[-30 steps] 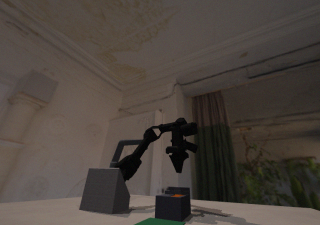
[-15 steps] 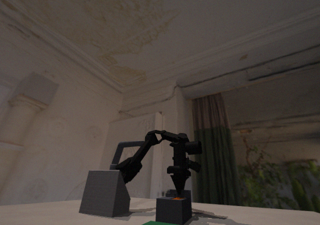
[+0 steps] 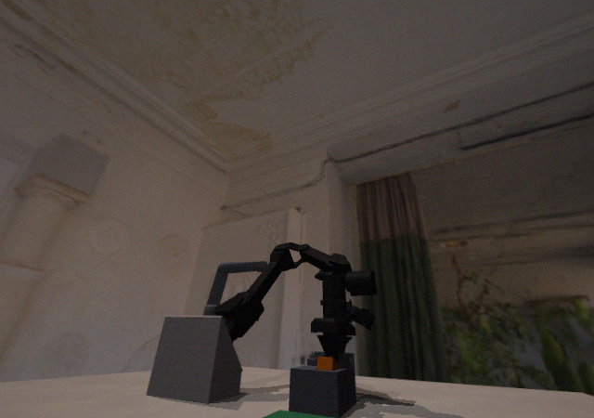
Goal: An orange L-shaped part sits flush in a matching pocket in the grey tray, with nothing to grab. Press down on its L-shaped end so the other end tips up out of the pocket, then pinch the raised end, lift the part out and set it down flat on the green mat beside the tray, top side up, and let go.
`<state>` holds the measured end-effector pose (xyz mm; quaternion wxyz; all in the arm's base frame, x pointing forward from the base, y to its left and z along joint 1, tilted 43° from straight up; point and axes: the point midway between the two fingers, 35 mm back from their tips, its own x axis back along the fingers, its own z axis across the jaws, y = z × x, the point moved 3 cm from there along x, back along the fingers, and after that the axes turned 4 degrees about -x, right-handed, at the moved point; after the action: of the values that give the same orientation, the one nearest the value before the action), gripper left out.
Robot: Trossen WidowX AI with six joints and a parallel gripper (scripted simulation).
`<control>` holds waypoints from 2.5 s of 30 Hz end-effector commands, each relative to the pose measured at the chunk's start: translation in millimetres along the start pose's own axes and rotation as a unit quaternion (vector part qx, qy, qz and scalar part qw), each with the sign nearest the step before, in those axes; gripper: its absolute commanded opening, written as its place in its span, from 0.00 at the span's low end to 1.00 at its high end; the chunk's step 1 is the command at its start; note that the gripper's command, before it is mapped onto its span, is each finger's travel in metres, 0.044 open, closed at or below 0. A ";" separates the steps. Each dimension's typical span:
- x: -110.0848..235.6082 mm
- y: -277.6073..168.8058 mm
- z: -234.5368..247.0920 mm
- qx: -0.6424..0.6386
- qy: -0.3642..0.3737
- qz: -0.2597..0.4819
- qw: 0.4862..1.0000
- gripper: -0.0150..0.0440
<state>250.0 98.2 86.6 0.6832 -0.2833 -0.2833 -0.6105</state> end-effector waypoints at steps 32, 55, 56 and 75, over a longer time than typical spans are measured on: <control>-4.7 -3.3 11.7 -0.004 0.002 0.004 1.000 0.56; 89.7 0.4 -1.5 -0.008 0.000 -0.005 1.000 0.56; 89.7 0.4 -1.5 -0.008 0.000 -0.005 1.000 0.56; 89.9 2.0 -6.4 -0.062 0.000 -0.004 0.998 0.69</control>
<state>259.2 35.7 151.1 0.6732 -0.2983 -0.2696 -0.6206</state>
